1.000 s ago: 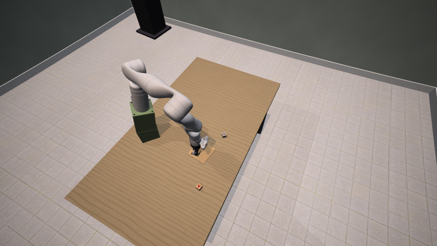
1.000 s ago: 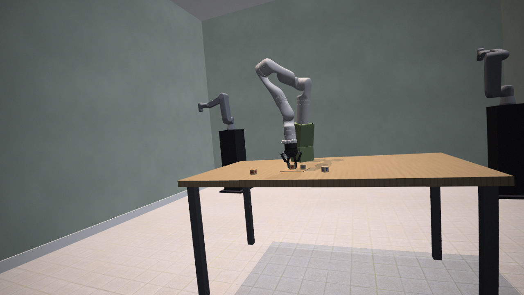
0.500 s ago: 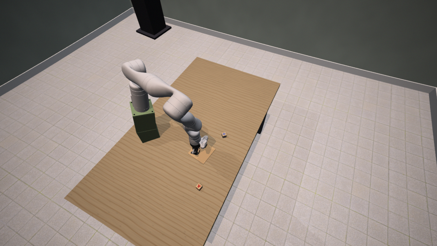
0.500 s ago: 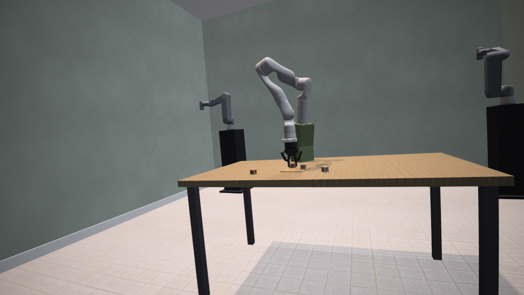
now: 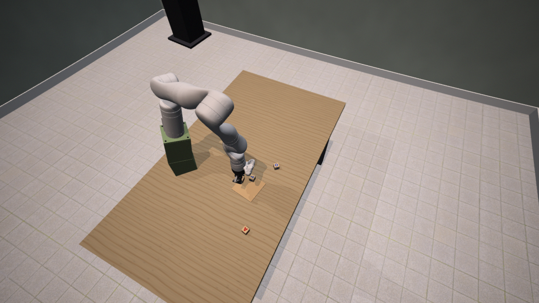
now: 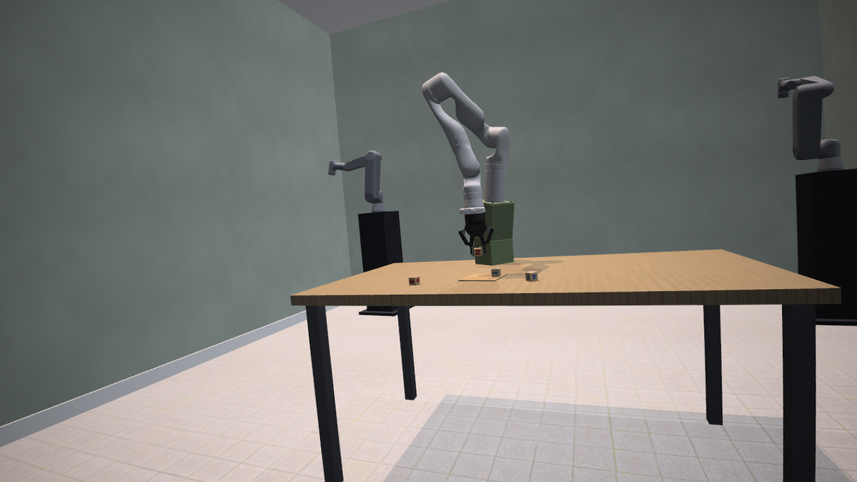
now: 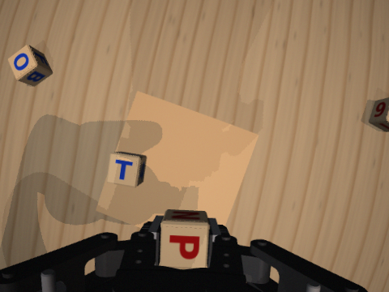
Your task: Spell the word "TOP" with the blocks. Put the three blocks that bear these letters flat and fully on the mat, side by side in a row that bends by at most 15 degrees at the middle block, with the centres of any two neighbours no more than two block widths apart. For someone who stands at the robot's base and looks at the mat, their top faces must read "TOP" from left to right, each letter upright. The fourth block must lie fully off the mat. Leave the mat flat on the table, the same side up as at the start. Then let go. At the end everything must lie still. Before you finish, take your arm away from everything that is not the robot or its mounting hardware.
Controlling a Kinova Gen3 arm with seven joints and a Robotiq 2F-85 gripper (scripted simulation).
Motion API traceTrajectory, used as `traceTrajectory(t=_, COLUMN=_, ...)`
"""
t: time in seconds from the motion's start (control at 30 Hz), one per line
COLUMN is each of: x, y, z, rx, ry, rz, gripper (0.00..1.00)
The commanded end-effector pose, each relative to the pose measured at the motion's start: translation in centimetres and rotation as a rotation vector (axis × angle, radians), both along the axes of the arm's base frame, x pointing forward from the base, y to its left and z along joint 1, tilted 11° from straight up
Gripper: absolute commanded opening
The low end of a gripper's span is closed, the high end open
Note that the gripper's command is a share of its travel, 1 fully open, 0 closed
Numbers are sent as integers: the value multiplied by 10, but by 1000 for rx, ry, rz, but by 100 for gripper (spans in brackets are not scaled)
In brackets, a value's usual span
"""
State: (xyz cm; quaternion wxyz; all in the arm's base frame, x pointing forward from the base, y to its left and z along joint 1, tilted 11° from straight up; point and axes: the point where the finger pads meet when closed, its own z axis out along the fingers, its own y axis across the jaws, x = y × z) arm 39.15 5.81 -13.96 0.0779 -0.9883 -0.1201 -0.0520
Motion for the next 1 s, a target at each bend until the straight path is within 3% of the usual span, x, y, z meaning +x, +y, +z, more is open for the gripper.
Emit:
traceTrajectory(t=0.0, x=10, y=-6, z=21, rx=-11, ry=-28, rz=4, gripper=26)
traceTrajectory(t=0.77, x=11, y=-7, z=25, rx=-14, ry=-37, rz=43, gripper=26)
traceTrajectory(t=0.97, x=17, y=-8, z=24, rx=-29, ry=-75, rz=201, gripper=26)
